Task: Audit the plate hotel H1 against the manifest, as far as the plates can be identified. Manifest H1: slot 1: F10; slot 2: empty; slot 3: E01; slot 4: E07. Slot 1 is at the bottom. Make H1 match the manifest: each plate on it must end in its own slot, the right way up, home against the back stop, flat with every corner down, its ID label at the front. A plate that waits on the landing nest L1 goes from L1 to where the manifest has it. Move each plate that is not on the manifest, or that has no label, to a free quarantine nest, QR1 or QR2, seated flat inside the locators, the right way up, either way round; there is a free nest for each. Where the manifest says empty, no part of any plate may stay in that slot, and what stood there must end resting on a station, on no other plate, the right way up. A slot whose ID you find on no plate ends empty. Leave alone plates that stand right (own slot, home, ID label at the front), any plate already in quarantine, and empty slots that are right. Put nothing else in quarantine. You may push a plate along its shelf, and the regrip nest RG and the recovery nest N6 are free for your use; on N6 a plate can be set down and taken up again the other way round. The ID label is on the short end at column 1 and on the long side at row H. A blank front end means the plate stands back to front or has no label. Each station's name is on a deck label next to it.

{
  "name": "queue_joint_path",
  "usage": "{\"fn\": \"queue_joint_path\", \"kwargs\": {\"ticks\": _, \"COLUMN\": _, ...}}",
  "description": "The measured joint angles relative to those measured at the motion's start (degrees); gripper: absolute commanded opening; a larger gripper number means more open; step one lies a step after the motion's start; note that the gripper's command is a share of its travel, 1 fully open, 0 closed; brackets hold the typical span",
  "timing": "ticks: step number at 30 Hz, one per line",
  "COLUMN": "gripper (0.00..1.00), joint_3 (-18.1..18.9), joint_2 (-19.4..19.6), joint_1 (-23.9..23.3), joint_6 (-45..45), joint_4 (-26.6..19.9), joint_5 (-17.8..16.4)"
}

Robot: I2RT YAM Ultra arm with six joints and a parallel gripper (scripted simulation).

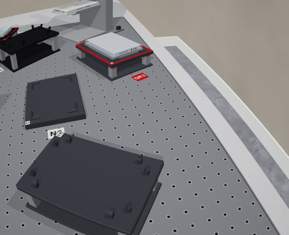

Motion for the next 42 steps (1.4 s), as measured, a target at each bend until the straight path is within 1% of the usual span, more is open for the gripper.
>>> {"fn": "queue_joint_path", "kwargs": {"ticks": 9, "gripper": 1.0, "joint_3": 0.0, "joint_2": 0.0, "joint_1": 0.0, "joint_6": 0.0, "joint_4": 0.0, "joint_5": 0.0}}
{"fn": "queue_joint_path", "kwargs": {"ticks": 12, "gripper": 1.0, "joint_3": 0.2, "joint_2": -0.4, "joint_1": -1.3, "joint_6": 0.0, "joint_4": -1.2, "joint_5": -1.2}}
{"fn": "queue_joint_path", "kwargs": {"ticks": 20, "gripper": 1.0, "joint_3": -1.5, "joint_2": -3.7, "joint_1": -2.4, "joint_6": 0.0, "joint_4": -2.6, "joint_5": -2.6}}
{"fn": "queue_joint_path", "kwargs": {"ticks": 30, "gripper": 1.0, "joint_3": -3.7, "joint_2": -7.0, "joint_1": -3.1, "joint_6": 0.0, "joint_4": -3.9, "joint_5": -3.3}}
{"fn": "queue_joint_path", "kwargs": {"ticks": 42, "gripper": 1.0, "joint_3": -6.8, "joint_2": -12.2, "joint_1": -4.3, "joint_6": 0.0, "joint_4": -5.9, "joint_5": -4.6}}
